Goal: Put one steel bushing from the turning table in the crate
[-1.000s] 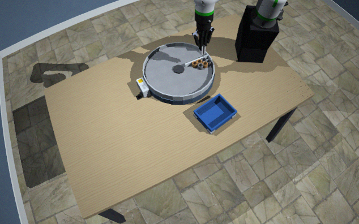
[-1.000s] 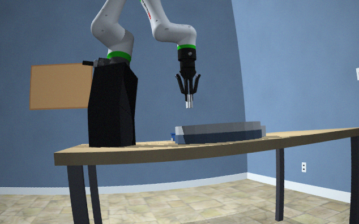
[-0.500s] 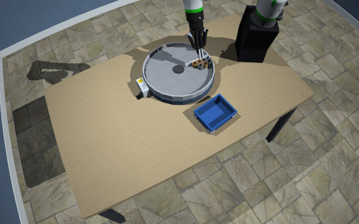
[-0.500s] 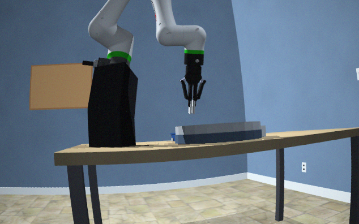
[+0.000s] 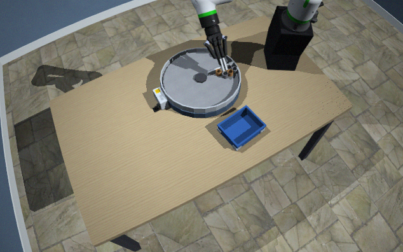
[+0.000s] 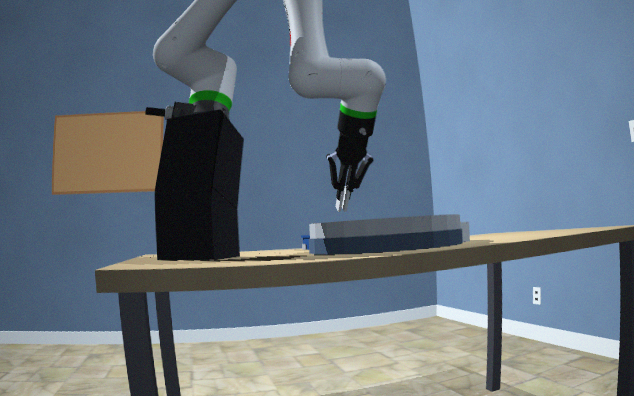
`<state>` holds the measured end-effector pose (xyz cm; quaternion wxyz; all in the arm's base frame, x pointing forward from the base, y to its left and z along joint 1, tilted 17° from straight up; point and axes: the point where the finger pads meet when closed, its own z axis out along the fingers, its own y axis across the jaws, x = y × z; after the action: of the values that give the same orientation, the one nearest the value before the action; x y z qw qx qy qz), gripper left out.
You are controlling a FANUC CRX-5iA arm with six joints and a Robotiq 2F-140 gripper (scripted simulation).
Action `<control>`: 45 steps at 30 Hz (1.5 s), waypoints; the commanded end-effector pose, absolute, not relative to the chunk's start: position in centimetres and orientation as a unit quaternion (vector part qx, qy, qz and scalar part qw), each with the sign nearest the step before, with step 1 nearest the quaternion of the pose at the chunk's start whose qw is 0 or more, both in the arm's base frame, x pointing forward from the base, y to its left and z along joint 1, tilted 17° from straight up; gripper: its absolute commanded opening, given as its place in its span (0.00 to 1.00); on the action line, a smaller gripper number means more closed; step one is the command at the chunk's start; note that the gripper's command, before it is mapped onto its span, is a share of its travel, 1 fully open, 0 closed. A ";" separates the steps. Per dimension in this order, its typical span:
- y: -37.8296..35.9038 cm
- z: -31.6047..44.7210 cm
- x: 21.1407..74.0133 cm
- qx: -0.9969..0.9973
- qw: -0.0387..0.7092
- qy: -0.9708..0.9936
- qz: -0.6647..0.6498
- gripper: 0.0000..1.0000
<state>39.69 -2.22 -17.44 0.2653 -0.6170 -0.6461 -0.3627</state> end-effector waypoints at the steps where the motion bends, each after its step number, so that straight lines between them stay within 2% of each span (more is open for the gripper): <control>1: -2.1 -17.6 39.9 -0.610 0.280 -0.643 -0.370 0.06; 38: -2.1 -17.7 39.9 -0.610 0.280 -0.643 -0.370 0.06; 45: -1.6 -19.8 40.3 -0.610 0.280 -0.643 -0.370 0.06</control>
<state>40.07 -1.83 -18.81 0.2802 -0.6097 -0.6426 -0.3699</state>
